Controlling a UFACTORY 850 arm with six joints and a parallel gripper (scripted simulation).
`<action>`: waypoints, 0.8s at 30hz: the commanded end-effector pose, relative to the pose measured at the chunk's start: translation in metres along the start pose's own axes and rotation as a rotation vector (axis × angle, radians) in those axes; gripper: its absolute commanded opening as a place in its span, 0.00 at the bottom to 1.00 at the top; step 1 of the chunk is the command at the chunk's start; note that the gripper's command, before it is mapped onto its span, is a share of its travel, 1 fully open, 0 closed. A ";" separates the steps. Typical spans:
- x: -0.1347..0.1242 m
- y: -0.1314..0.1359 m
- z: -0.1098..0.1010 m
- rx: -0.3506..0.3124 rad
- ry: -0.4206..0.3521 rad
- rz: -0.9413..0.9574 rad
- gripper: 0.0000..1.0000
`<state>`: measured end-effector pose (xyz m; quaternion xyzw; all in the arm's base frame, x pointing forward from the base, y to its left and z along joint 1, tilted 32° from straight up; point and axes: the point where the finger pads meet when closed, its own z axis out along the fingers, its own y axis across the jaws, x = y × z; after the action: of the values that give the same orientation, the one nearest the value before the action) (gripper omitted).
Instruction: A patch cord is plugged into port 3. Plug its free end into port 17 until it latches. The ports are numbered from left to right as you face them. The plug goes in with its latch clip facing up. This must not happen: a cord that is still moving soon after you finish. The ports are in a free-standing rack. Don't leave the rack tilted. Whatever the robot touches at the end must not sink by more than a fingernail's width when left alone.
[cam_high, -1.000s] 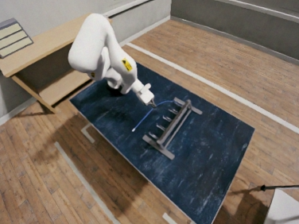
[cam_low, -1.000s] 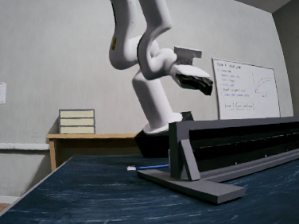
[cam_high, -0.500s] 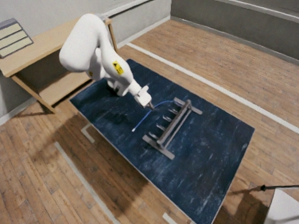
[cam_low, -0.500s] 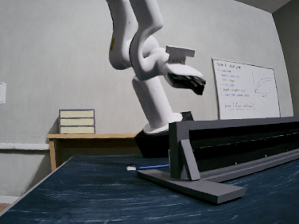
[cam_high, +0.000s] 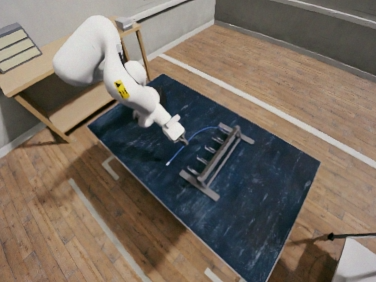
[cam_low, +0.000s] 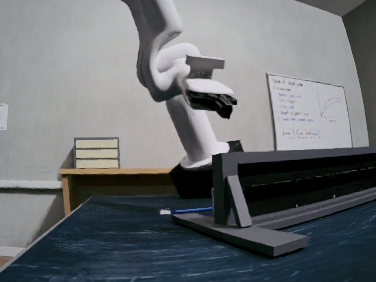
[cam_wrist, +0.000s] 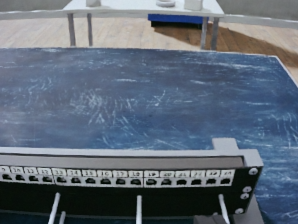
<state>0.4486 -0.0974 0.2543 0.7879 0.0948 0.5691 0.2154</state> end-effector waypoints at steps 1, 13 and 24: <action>0.000 0.011 0.001 0.007 0.001 0.002 0.00; 0.000 0.014 0.002 0.007 0.001 0.002 0.00; 0.001 0.014 0.017 0.007 0.001 0.002 0.00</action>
<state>0.4575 -0.1118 0.2576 0.7888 0.0961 0.5688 0.2121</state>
